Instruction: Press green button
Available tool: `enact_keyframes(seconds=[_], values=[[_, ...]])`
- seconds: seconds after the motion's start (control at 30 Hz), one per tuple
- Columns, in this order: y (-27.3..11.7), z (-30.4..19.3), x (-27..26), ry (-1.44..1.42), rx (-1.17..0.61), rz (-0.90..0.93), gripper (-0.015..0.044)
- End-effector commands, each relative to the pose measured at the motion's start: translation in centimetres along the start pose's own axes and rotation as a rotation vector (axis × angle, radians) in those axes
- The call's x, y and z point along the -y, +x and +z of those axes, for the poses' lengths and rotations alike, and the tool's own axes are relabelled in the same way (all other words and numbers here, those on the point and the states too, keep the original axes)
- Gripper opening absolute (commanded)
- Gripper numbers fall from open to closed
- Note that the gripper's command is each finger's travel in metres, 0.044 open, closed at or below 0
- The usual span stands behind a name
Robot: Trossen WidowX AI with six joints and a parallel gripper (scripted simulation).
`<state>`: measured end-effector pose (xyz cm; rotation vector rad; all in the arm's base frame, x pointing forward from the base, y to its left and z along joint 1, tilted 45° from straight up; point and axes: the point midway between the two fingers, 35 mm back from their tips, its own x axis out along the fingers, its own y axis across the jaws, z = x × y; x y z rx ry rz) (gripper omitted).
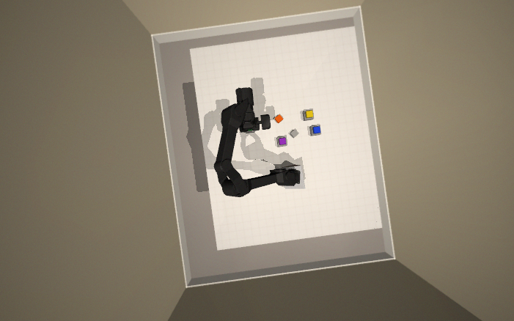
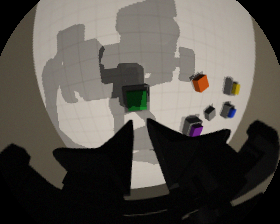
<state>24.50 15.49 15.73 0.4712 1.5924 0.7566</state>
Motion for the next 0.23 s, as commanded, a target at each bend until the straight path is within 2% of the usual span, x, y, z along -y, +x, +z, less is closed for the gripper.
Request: enact_keyframes(seconds=[0.0, 0.17, 0.2], values=[[-4.29, -2.45, -1.22, -0.014, 0.022, 0.001, 0.0178], [-4.52, -2.65, -1.29, -0.014, 0.022, 0.001, 0.0309], [-4.52, -2.65, -1.29, -0.014, 0.022, 0.001, 0.0309]])
